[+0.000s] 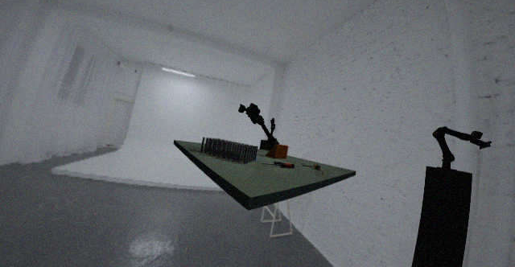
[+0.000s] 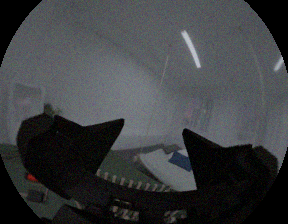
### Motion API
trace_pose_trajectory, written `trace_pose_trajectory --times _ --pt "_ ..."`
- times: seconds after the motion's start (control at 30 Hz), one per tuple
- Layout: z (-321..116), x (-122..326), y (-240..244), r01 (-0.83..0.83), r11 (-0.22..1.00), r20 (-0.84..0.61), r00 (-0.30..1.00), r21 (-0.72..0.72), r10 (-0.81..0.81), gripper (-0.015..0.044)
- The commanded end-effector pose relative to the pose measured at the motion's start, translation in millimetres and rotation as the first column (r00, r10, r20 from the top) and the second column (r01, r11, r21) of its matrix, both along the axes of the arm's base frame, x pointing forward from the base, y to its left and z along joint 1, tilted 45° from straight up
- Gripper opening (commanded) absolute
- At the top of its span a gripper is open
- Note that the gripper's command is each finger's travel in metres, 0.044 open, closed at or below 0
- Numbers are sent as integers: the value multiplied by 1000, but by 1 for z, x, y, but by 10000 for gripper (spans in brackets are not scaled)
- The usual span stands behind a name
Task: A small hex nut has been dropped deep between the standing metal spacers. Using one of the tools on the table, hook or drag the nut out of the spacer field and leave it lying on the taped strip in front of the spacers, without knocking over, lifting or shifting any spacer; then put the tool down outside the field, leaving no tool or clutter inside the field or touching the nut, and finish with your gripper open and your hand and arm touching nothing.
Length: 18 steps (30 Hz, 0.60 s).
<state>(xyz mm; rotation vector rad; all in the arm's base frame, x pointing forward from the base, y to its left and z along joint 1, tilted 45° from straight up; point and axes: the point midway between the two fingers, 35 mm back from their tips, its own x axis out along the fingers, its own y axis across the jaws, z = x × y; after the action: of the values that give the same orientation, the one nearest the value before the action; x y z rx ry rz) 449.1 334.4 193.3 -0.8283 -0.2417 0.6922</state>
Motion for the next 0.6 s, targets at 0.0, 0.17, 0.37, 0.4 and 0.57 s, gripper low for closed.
trace_pose_trajectory --times 0.0,0.17,0.37,0.4,0.57 --pt "-28 2 -67 220 975 -202 957 27 -210 440" --pt "-56 -11 -145 474 880 -381 819 26 -430 440" --pt "-89 -46 -231 729 684 -521 580 -12 -627 440" --pt "-93 -52 -241 757 654 -534 546 -18 -646 440" --pt "-97 -57 -249 778 628 -543 518 -24 -661 440"
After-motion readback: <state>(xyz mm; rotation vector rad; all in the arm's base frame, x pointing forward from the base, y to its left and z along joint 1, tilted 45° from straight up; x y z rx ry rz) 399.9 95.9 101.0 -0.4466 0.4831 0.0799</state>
